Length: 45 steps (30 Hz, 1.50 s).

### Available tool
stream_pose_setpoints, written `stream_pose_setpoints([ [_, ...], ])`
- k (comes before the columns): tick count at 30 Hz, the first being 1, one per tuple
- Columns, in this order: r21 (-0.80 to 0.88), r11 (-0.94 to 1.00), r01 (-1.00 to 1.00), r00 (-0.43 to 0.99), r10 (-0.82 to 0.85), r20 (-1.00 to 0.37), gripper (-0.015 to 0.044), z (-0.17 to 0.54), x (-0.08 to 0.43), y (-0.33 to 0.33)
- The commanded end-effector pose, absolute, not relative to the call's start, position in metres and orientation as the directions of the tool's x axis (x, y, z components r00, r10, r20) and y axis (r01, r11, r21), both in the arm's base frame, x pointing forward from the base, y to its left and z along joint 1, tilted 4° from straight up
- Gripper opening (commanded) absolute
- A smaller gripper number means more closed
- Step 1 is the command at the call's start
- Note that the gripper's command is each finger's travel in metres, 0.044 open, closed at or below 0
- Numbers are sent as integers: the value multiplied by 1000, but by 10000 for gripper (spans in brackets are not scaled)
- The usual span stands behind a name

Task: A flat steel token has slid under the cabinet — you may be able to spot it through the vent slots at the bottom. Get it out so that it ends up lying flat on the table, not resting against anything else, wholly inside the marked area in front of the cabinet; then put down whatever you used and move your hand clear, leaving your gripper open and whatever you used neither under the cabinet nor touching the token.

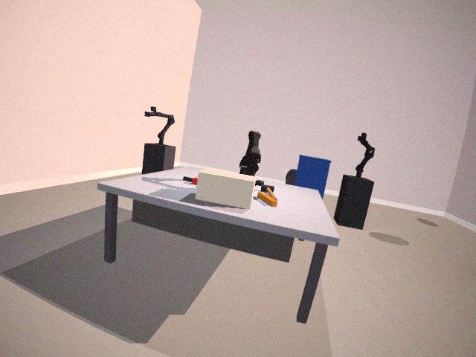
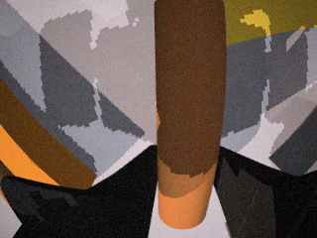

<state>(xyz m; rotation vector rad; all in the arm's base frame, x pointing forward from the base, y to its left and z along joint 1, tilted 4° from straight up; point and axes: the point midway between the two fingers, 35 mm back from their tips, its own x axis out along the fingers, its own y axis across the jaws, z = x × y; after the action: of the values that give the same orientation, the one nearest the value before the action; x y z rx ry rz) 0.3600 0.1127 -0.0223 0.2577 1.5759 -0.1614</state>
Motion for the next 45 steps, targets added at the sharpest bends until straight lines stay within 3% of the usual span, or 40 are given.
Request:
stream_pose_setpoints([
  [1, 60, 963, 262, -5, 63, -998, 0, -22, 366, 111],
  [45, 60, 963, 262, -2, 62, -998, 0, -23, 406, 99],
])
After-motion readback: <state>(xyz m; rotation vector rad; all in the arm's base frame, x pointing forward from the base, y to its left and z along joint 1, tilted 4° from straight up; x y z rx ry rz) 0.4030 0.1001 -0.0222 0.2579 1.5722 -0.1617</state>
